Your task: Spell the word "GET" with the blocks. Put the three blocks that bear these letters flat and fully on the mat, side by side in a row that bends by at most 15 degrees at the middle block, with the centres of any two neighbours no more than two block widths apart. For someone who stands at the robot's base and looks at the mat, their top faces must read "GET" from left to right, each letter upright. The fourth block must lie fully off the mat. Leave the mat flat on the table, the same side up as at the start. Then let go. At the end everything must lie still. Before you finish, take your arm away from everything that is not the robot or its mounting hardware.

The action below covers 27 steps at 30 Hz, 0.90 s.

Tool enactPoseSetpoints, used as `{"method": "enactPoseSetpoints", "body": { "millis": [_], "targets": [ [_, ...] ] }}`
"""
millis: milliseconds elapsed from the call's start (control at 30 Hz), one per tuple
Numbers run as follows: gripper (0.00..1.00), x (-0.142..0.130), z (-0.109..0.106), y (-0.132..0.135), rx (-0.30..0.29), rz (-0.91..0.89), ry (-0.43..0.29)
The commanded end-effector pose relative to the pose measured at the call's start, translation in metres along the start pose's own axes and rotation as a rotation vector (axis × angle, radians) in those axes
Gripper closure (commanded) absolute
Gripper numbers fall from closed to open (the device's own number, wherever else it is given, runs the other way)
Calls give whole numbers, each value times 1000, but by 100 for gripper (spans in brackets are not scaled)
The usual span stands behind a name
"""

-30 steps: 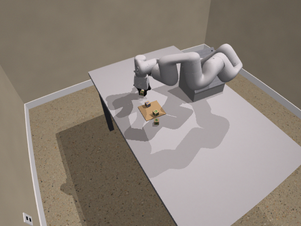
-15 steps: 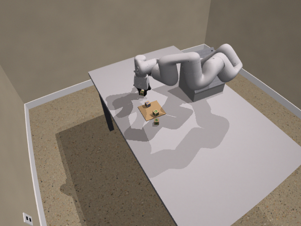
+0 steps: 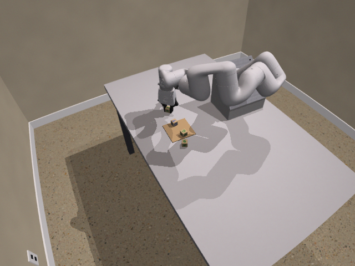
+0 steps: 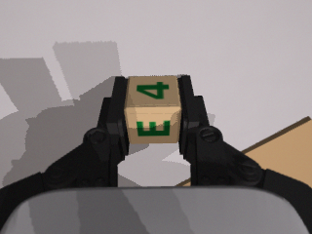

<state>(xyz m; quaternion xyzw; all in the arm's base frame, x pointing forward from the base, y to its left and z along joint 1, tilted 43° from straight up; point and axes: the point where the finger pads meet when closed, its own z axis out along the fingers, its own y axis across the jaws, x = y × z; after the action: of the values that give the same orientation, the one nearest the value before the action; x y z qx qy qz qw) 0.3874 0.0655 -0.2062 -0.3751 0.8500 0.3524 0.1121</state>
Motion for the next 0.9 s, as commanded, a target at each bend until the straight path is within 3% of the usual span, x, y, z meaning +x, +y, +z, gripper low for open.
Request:
{"method": "enactPoseSetpoints", "body": {
  "millis": [0, 433, 867],
  "targets": [
    [73, 0, -8, -2, 7, 0, 0],
    [73, 0, -91, -2, 7, 0, 0],
    [73, 0, -101, -2, 7, 0, 0]
  ]
}}
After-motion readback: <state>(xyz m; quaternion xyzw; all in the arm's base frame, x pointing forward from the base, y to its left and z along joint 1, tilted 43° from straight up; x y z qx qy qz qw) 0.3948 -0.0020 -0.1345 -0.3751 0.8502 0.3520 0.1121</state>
